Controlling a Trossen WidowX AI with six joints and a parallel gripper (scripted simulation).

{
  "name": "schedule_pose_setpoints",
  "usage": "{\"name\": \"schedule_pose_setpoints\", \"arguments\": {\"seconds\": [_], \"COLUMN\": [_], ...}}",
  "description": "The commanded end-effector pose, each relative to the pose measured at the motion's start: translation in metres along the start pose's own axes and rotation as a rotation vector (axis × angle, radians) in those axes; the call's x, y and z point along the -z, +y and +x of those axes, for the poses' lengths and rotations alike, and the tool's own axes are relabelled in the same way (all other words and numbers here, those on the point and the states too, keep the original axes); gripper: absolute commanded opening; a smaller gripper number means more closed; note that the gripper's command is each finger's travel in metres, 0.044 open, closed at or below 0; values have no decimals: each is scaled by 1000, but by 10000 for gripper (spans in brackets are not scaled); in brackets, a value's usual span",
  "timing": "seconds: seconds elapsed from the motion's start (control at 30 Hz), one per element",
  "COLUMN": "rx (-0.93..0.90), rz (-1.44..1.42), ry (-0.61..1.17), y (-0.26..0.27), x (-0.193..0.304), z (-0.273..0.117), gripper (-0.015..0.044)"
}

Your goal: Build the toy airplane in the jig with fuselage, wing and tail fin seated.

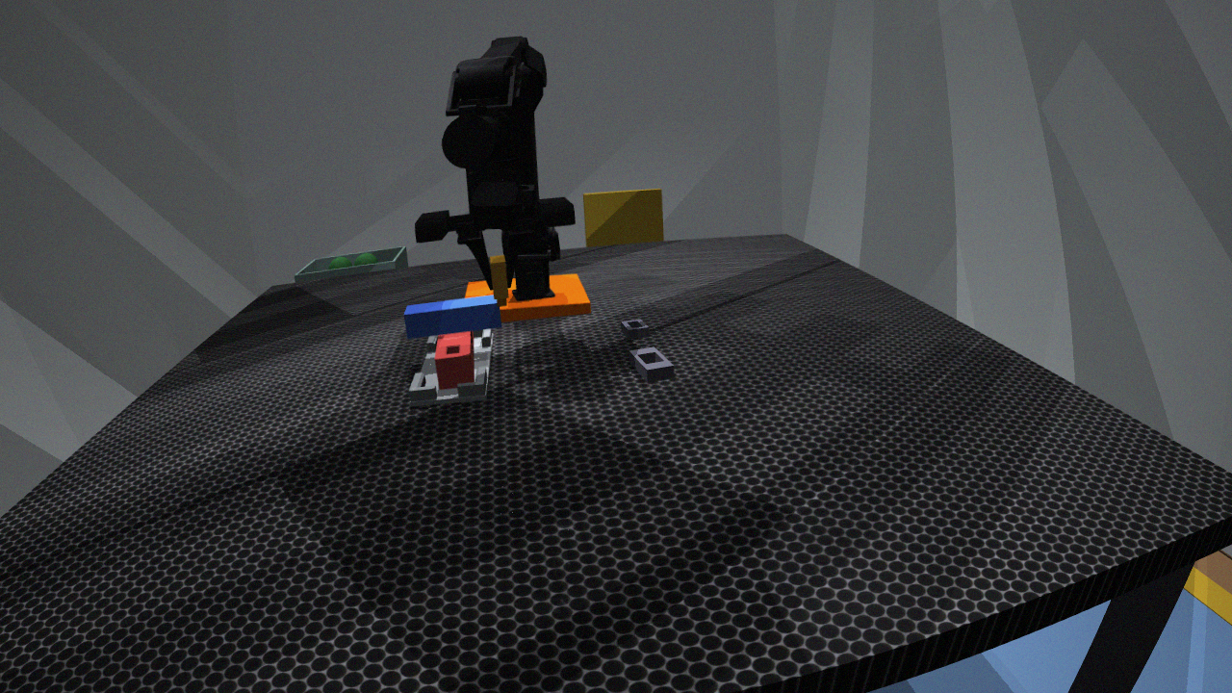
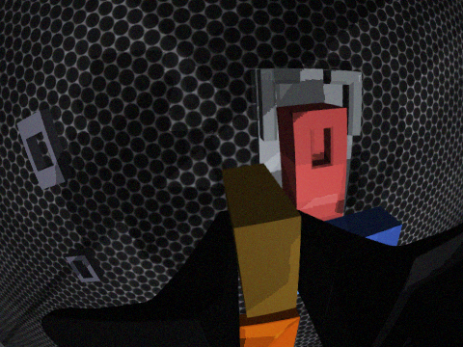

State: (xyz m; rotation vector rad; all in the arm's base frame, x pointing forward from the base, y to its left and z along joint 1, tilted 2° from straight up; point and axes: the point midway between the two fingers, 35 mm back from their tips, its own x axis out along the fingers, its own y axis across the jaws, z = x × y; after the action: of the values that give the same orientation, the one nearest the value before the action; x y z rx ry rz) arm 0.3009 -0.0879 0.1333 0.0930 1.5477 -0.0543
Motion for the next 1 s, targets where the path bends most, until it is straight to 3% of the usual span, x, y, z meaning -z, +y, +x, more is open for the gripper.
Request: {"name": "schedule_pose_setpoints", "arguments": {"seconds": [0.0,0.6,0.7,0.97], "rx": [6,8,8,8], "rz": [-4,-9,-9,-9], "ry": [1,1,1,1], "y": [-15,-68,-68,-68], "x": [-3,-2,-2,-2], "z": [3,14,14,14], "gripper": [0,0,65,65]}}
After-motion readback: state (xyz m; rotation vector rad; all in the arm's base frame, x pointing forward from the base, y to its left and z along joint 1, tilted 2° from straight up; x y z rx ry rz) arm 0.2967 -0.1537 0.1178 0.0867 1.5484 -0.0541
